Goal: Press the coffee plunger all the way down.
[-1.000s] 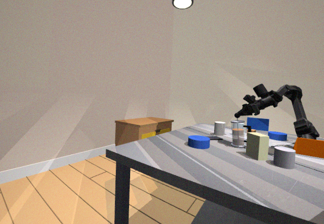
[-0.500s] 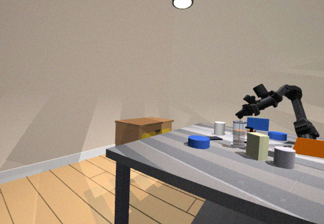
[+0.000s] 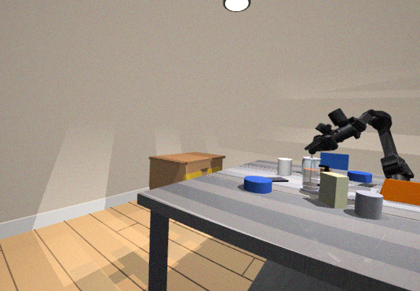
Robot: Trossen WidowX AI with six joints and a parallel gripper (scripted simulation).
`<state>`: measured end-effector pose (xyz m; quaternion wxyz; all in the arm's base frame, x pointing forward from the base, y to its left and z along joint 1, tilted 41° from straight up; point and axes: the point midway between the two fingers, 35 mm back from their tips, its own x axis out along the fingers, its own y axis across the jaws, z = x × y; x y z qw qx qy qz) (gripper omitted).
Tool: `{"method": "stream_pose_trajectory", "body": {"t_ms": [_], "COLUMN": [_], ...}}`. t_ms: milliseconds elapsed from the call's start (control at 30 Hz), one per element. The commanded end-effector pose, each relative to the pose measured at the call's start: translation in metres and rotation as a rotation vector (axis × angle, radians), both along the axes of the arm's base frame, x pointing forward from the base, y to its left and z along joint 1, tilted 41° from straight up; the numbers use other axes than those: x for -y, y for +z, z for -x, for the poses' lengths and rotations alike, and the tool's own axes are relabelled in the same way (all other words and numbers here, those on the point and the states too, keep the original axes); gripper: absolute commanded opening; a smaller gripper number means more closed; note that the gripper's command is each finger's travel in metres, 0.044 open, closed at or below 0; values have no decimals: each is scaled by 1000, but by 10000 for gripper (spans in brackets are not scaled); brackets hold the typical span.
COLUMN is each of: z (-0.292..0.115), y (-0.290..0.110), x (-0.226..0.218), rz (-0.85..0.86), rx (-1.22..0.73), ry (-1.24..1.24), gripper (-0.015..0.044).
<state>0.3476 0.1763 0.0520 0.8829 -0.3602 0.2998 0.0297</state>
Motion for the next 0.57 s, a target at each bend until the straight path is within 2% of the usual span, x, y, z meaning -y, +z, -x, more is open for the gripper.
{"method": "stream_pose_trajectory", "body": {"t_ms": [0, 167, 533], "z": [1, 14, 15], "y": [24, 66, 64], "x": [-18, -41, -41], "rz": [-11, -2, -1], "rx": [10, 6, 6], "ry": [-2, -9, -9], "gripper": [440, 440, 440]}}
